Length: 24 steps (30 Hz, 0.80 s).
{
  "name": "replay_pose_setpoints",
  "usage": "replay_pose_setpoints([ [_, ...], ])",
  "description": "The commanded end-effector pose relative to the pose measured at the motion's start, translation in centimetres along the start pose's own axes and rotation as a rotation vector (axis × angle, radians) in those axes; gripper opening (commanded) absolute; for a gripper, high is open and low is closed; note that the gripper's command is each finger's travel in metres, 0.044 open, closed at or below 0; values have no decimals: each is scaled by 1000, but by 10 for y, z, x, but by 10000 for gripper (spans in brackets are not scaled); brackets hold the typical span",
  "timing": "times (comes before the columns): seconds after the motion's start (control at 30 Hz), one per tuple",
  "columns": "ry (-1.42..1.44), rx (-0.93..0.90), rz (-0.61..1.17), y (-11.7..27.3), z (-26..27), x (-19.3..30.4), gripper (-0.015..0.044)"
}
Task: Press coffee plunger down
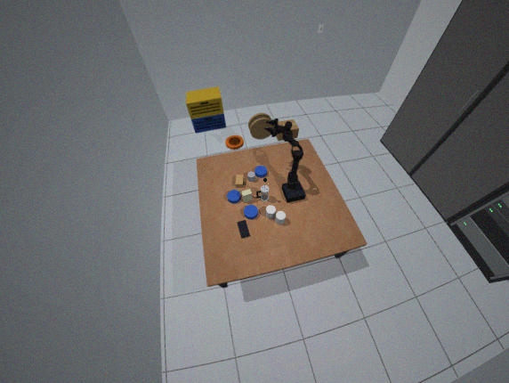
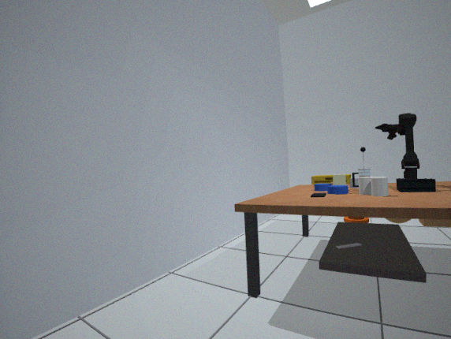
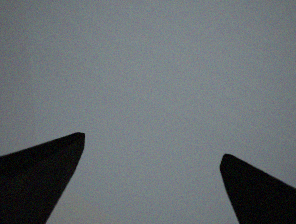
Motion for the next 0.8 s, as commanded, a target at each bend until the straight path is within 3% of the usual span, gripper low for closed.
replay_pose_setpoints([
  [0.0, -18, 2, 1, -2, -2, 0, 426],
  [0.23, -459, 44, -6, -53, -61, 6, 440],
  [0.43, -1095, 64, -90, -94, -147, 11, 440],
  [0.77, -1834, -39, -295, -94, -259, 9, 440],
])
Point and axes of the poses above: the point midway between the two fingers, 35 mm back from their tips, its own y axis back along the fingers, its own z axis across the jaws, x = y × z, the point moved 5 cm from there along y, back along the fingers, and after that the axes turned 3 degrees about -y, right-handed, at the moved point
